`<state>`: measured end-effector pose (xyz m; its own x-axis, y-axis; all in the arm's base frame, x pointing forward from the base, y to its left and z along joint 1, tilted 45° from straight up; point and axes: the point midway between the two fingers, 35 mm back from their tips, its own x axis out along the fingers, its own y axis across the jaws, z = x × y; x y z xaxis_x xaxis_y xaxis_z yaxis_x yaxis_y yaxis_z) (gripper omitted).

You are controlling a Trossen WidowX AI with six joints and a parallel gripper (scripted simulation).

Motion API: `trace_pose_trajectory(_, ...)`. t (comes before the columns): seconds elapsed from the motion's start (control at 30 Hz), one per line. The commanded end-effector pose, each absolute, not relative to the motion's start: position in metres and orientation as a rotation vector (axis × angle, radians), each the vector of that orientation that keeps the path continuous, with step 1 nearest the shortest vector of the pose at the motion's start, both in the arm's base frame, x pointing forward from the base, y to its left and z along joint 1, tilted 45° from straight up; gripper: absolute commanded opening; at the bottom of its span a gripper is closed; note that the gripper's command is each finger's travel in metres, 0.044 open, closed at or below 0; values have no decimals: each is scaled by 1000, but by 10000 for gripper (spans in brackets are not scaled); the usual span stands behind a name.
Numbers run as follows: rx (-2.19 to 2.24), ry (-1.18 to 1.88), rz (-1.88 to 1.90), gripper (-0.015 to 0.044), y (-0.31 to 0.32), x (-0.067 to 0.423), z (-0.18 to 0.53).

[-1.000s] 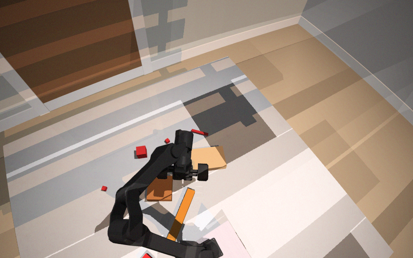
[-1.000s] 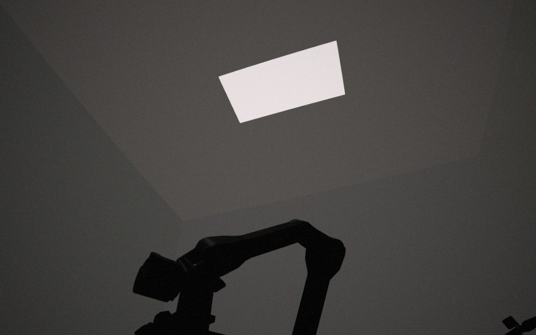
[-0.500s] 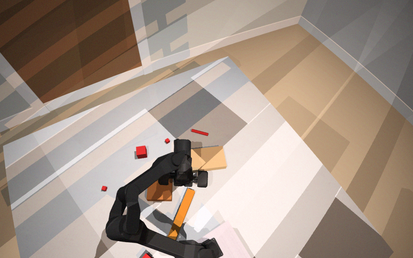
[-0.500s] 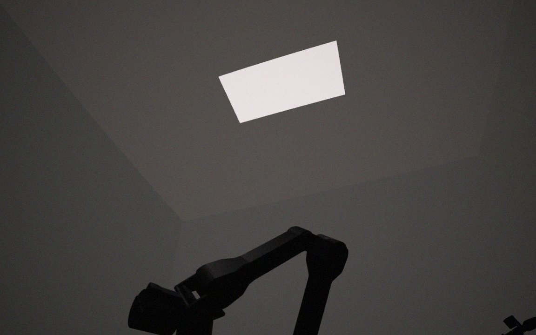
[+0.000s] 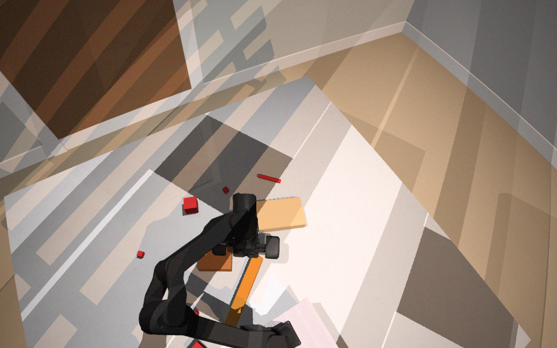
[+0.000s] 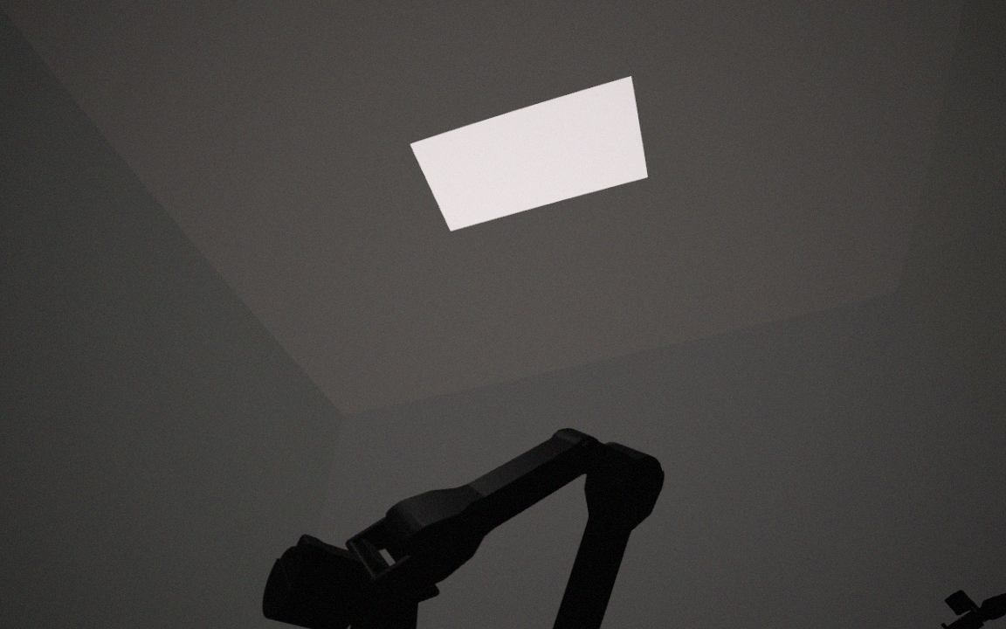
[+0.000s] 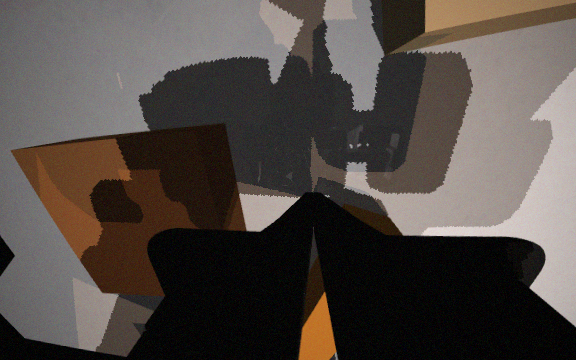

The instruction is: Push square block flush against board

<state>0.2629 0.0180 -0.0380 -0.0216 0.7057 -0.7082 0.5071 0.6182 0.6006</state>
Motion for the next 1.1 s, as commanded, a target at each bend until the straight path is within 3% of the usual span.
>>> trace_pose_trajectory(0.0,1018,1671,212,0,20,259,-35)
trace_pose_trajectory(0.57,1018,1672,212,0,27,242,-27)
trace_pose_trajectory(1.07,1018,1671,212,0,20,260,-34)
